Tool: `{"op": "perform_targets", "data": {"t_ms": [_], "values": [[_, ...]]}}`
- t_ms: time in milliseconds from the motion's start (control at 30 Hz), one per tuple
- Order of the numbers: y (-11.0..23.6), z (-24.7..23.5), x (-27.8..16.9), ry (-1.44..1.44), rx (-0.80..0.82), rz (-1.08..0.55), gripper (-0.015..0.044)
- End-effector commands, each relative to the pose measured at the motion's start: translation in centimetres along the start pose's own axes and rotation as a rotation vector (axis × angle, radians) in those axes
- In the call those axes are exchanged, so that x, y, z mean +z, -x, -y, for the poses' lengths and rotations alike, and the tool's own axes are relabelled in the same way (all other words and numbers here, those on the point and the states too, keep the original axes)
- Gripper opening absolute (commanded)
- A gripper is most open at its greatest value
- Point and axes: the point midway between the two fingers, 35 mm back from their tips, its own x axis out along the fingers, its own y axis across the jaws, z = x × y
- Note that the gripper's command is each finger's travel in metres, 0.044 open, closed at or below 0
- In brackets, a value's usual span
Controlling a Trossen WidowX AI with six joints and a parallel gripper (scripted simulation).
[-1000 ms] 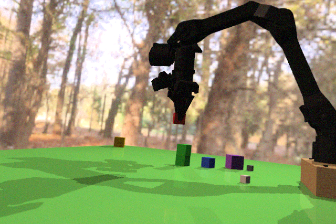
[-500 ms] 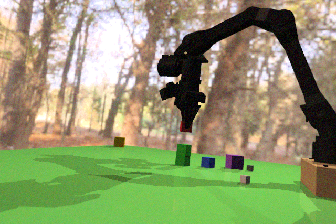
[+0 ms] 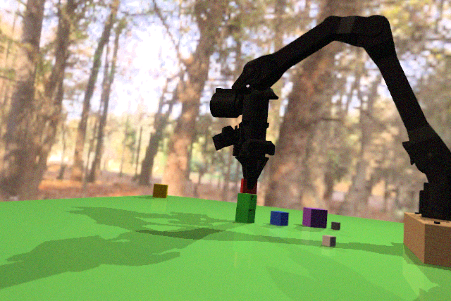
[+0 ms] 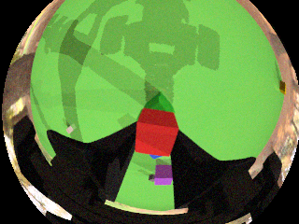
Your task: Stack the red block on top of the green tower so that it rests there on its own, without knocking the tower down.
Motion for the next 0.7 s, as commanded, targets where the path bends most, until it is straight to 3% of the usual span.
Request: {"op": "perform_targets", "data": {"t_ms": [0,667], "values": [[-0.15,-0.03,-0.06,0.004,0.0,-0.002,0.0],[-0.35,-0.03,-0.06,0.004,0.0,-0.002,0.0]]}}
